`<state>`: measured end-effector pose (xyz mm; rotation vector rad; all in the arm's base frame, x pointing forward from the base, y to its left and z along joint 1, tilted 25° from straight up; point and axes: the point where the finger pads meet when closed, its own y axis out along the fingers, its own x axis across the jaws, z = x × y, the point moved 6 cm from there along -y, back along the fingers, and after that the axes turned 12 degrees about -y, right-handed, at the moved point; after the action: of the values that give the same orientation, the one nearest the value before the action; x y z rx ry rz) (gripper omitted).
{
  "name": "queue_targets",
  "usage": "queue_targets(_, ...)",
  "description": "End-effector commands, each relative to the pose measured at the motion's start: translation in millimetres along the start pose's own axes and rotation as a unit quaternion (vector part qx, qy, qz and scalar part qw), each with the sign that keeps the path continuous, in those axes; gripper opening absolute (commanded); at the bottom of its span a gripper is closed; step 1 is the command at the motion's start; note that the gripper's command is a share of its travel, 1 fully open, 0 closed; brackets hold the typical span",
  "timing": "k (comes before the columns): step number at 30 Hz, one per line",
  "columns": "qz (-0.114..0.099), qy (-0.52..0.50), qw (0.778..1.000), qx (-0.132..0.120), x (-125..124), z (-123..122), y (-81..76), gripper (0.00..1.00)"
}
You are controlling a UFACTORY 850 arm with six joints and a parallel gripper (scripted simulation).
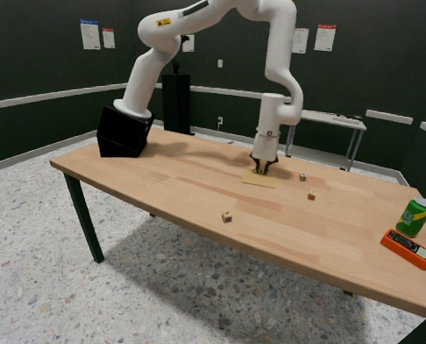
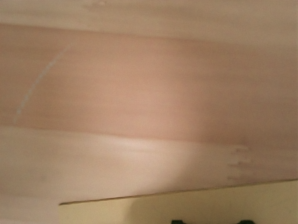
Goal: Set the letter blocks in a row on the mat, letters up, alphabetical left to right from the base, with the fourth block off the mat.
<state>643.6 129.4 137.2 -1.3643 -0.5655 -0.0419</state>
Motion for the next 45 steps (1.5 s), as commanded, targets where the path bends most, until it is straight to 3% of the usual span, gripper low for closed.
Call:
queue_targets(1, -0.001, 0.000, 1.000, 0.000, 1, 0, -0.6, 0.23)
queue_targets(9, -0.001, 0.000, 1.000, 0.000, 1, 0, -0.6, 0.35)
queue_targets(13, -0.001, 0.000, 1.000, 0.000, 1, 0, -0.6, 0.35)
queue_targets(17, -0.001, 0.000, 1.000, 0.000, 1, 0, -0.6, 0.43)
queue_targets(31, -0.001, 0.000, 1.000, 0.000, 1, 0, -2.4, 0.43)
queue_targets(36, -0.001, 0.000, 1.000, 0.000, 1, 0, -15.7, 0.43)
queue_targets(43, -0.001, 0.000, 1.000, 0.000, 1, 0, -50.9, 0.43)
queue_targets(45, -0.001, 0.000, 1.000, 0.000, 1, 0, -50.9, 0.43)
